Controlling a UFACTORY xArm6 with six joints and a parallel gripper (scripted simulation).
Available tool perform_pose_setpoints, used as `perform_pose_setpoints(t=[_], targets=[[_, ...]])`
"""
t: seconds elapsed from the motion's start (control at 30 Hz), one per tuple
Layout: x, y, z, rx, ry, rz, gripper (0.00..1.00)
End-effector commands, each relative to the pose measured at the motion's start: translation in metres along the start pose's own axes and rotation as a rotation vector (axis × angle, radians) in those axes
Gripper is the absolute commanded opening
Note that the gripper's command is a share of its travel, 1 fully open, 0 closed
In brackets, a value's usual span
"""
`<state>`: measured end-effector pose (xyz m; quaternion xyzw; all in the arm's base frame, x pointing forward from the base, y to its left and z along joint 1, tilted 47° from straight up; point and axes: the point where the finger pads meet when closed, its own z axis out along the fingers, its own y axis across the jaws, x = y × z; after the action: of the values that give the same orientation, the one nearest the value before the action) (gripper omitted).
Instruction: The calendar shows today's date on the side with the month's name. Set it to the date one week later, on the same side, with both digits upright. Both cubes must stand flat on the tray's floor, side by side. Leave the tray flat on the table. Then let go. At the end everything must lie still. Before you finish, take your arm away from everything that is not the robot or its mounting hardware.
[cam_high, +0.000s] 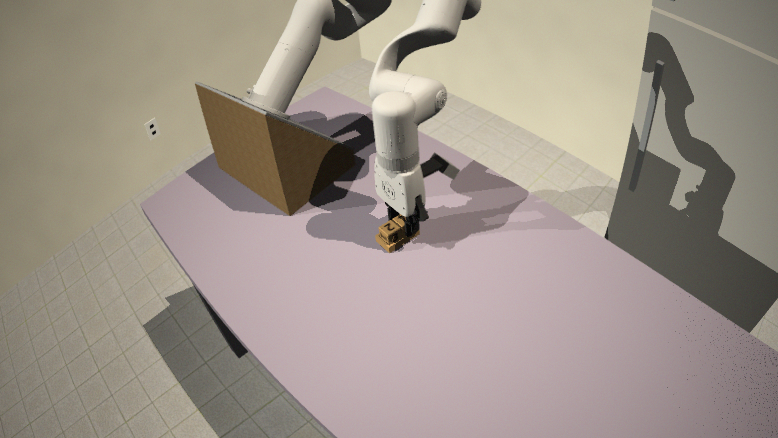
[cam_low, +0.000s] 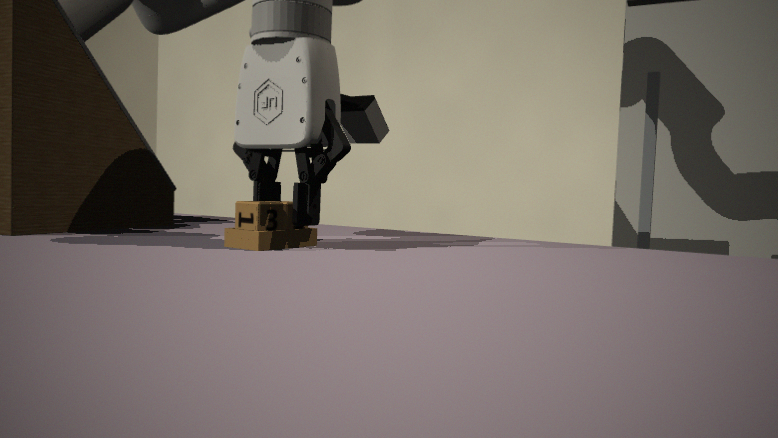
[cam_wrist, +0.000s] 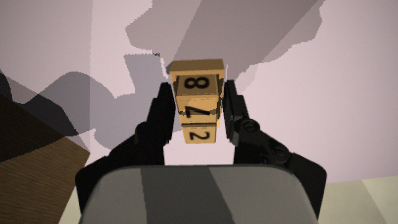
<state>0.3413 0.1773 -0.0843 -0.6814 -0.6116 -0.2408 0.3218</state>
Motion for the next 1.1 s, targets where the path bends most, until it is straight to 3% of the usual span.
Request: perform_pose_setpoints(t=[0.0,0.43,0.73,1.03,1.07], targets=[[0.000,0.001,-0.002,-0.002,0.000,0.000,0.49],[0.000,0.001,-0.041,-0.002,0.000,0.000,0.49],[0.000,0.001,-0.083,-0.002,0.000,0.000,0.49],[0.000,0.001,-0.091,-0.002,0.000,0.000,0.49],[0.000,0.001,-0.091,-0.002,0.000,0.000,1.00]])
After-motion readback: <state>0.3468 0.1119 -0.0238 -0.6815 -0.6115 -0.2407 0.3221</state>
